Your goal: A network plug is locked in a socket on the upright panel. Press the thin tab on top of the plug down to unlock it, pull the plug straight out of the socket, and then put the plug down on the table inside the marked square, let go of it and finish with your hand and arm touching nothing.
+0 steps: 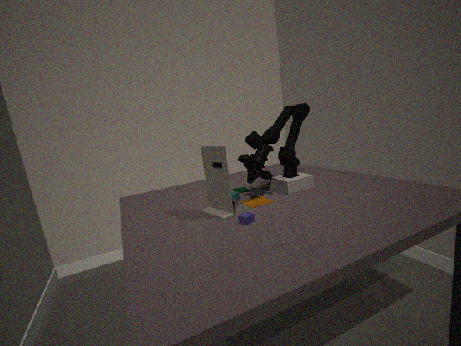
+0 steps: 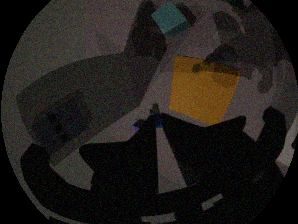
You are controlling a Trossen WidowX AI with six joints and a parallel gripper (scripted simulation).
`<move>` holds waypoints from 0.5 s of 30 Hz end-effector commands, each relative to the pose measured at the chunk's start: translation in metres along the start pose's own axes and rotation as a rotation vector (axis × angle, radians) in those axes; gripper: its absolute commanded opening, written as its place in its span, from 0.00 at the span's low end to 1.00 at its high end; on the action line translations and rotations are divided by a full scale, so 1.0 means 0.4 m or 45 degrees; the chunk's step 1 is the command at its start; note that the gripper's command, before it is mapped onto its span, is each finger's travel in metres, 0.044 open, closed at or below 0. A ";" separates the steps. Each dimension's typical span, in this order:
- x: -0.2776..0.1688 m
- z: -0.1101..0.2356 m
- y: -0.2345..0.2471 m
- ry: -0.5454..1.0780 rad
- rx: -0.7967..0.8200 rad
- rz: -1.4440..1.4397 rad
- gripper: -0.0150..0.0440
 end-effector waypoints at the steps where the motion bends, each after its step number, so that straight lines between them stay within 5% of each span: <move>1: -0.016 0.006 -0.030 -0.044 -0.121 0.045 0.25; 15: -0.024 -0.003 -0.059 -0.070 -0.199 0.074 0.25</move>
Point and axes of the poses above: the point midway between the two fingers, 35 mm back from their tips, its own z axis back along the fingers, its own y axis across the jaws, x = y × z, the point moved 6 cm from there along z, back along the fingers, and after that the axes turned 10 degrees about z, right-handed, at the moved point
